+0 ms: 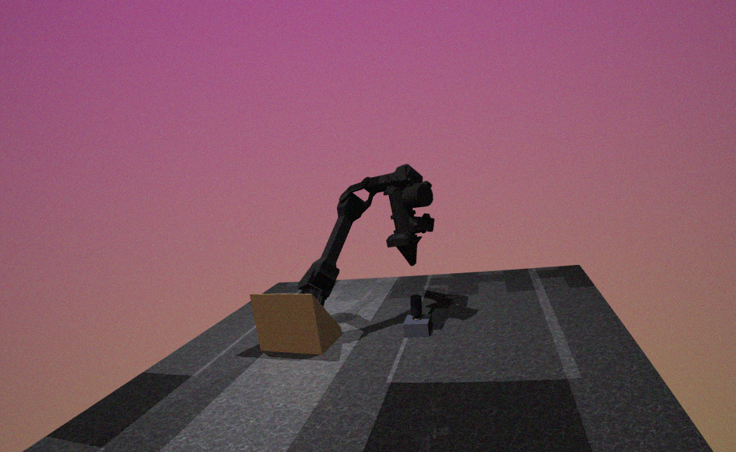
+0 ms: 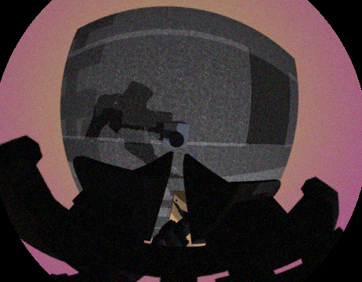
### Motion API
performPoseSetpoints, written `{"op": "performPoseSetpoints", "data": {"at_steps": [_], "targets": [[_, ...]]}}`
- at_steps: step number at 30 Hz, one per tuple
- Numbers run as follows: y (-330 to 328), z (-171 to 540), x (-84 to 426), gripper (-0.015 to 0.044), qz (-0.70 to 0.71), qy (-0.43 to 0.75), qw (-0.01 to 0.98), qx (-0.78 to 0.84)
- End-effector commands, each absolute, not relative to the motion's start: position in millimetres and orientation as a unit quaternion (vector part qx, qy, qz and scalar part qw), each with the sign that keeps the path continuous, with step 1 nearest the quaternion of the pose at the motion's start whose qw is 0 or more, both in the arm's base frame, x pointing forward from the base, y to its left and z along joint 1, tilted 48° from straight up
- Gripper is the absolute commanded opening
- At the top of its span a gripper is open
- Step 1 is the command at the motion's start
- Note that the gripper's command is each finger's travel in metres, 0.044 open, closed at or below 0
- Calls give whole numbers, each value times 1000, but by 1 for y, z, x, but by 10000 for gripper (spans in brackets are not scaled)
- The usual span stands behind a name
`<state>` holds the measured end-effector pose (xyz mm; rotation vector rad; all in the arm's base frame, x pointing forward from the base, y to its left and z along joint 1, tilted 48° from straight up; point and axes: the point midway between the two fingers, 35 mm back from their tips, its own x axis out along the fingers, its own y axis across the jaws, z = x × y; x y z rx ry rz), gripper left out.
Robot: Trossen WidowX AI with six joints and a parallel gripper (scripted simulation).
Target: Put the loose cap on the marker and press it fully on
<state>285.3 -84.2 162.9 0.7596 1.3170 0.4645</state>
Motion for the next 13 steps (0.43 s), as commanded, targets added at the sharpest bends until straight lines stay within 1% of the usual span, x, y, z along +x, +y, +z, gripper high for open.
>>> {"op": "performPoseSetpoints", "data": {"at_steps": [1,13], "targets": [[-84,162,285,131,211,596,697,339],[-84,162,285,440,211,596,697,339]]}}
